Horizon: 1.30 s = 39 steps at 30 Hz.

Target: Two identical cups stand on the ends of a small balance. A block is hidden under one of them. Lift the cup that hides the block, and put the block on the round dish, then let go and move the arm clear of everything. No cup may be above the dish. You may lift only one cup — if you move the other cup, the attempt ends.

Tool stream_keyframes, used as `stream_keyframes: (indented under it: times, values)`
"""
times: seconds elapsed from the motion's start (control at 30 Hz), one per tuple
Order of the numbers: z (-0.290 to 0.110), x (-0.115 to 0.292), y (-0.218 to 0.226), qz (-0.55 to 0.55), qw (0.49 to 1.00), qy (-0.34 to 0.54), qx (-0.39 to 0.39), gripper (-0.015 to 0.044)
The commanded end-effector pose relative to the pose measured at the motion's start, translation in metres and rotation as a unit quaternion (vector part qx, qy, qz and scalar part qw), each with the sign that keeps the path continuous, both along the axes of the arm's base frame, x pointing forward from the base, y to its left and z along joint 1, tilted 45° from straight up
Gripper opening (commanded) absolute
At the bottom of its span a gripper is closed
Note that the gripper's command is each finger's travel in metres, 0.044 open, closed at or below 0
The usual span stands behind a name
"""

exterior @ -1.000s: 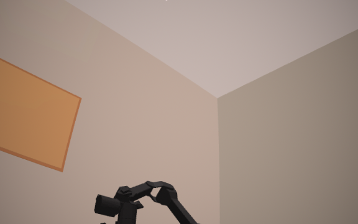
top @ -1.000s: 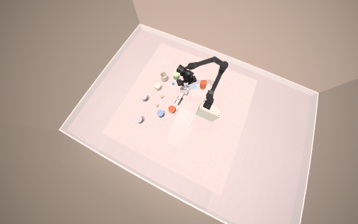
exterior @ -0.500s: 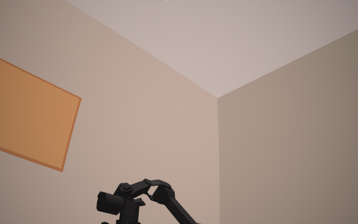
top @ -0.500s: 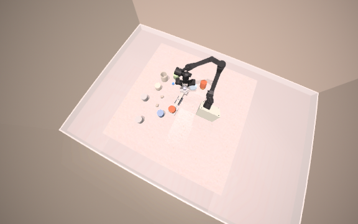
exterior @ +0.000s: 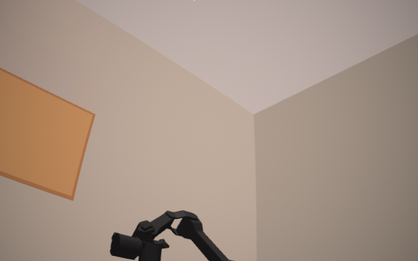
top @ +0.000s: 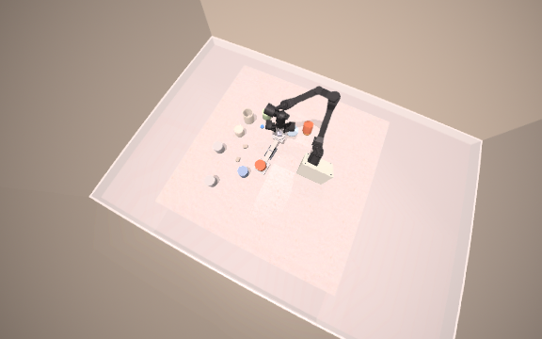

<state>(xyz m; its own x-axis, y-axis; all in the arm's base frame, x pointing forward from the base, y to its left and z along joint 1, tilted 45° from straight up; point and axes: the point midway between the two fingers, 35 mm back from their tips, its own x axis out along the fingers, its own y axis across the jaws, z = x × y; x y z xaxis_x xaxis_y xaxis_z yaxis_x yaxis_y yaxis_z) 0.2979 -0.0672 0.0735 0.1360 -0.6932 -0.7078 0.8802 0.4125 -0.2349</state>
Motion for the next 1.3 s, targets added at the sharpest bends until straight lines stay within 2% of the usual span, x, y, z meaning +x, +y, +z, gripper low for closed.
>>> stream_keyframes:
  times: [0.0, 0.5, 0.63, 0.87, 1.0, 1.27]
  values:
    - [-0.005, 0.0, -0.005, 0.002, 1.0, 0.003, -0.002, 0.026]
    - [-0.02, 0.003, -0.02, 0.002, 1.0, 0.003, -0.003, 0.026]
    - [-0.02, 0.003, -0.02, 0.002, 1.0, 0.003, -0.003, 0.0155]
    - [-0.02, 0.003, -0.02, 0.002, 1.0, 0.003, -0.003, 0.0108]
    - [-0.014, 0.003, -0.014, 0.002, 1.0, 0.003, -0.002, 0.0003]
    - [0.018, -0.001, 0.021, 0.002, 1.0, 0.003, 0.001, 0.0]
